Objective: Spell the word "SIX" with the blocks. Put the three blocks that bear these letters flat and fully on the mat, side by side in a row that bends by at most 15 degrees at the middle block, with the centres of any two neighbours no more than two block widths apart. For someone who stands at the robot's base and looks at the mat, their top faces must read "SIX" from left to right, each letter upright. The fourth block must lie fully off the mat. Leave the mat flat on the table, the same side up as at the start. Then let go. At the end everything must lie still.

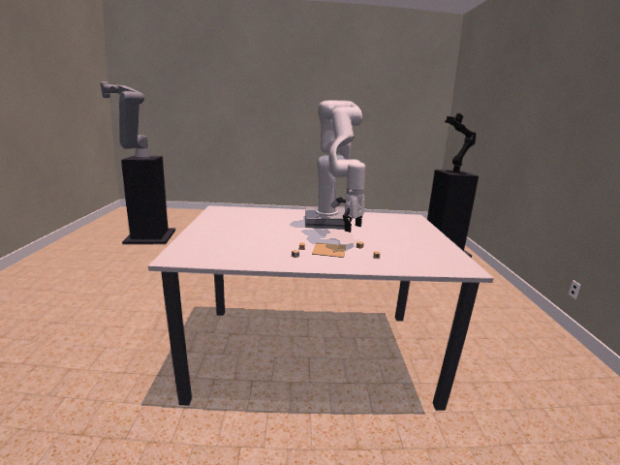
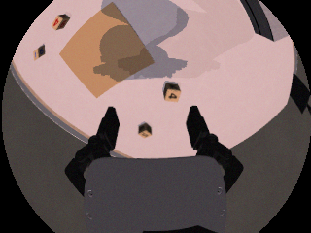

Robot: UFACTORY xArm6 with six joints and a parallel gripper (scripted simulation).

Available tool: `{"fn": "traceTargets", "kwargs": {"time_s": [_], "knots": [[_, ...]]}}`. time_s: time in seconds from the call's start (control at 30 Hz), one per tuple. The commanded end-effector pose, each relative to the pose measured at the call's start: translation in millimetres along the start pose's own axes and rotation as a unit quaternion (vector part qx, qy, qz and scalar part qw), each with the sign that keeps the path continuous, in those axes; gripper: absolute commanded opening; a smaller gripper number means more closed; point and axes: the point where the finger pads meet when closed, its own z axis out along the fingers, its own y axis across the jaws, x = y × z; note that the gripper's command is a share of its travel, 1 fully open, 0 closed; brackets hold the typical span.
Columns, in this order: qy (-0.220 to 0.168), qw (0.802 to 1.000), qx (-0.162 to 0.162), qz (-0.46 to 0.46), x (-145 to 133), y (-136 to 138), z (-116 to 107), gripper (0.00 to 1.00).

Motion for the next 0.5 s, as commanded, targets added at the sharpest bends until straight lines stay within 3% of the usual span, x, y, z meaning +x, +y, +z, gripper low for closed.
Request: {"fn": "traceTargets", "kwargs": {"time_s": [0.0,0.27,0.3,0.47], "knots": [[0.009,0.998,0.016,0.060,-18.3,29.9,0.8,1.00],[0.009,0.997,0.016,0.075,-22.1,39.1,1.4,1.00],[0.009,0.997,0.016,0.075,-22.1,39.1,1.4,0.63],[0.009,0.997,0.016,0.075,-22.1,39.1,1.4,0.63]]}}
